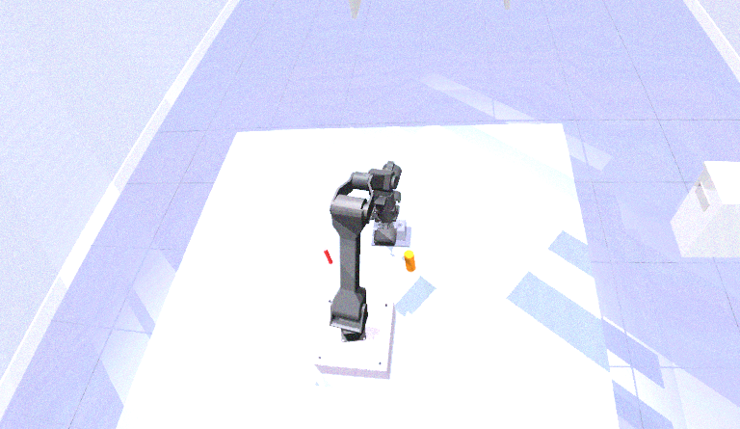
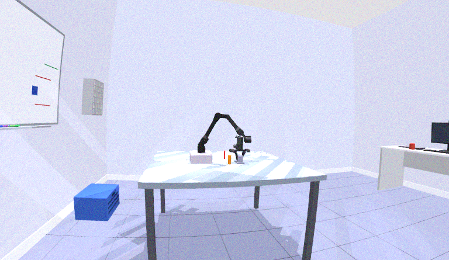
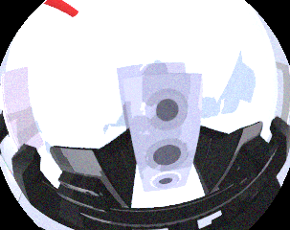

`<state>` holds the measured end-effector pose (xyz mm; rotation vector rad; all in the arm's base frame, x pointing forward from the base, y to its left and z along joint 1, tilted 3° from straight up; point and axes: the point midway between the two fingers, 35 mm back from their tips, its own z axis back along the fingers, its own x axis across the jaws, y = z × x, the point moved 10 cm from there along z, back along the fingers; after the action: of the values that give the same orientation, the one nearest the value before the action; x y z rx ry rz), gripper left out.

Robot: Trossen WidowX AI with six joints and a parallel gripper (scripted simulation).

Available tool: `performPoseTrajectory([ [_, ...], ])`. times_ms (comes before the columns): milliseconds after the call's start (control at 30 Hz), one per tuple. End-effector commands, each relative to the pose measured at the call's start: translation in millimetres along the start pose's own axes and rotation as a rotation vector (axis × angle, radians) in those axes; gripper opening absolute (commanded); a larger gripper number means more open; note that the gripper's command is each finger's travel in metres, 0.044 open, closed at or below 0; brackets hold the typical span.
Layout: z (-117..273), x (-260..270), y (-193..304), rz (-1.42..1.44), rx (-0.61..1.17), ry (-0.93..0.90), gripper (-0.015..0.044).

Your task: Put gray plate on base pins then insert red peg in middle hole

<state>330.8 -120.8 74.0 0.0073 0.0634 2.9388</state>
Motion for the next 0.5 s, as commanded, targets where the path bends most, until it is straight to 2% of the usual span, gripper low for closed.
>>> performPoseTrajectory([
  [0, 0.9, -0.4, 0.1, 0.0, 0.0, 0.002, 0.0289],
  [200, 0.9, -0.4, 0.1, 0.0, 0.0, 0.002, 0.044],
  [367, 3.5, -0.9, 0.1, 0.0, 0.0, 0.002, 0.044],
  [467, 41.0, -5.7, 0.5, 0.001, 0.001, 0.002, 0.044],
])
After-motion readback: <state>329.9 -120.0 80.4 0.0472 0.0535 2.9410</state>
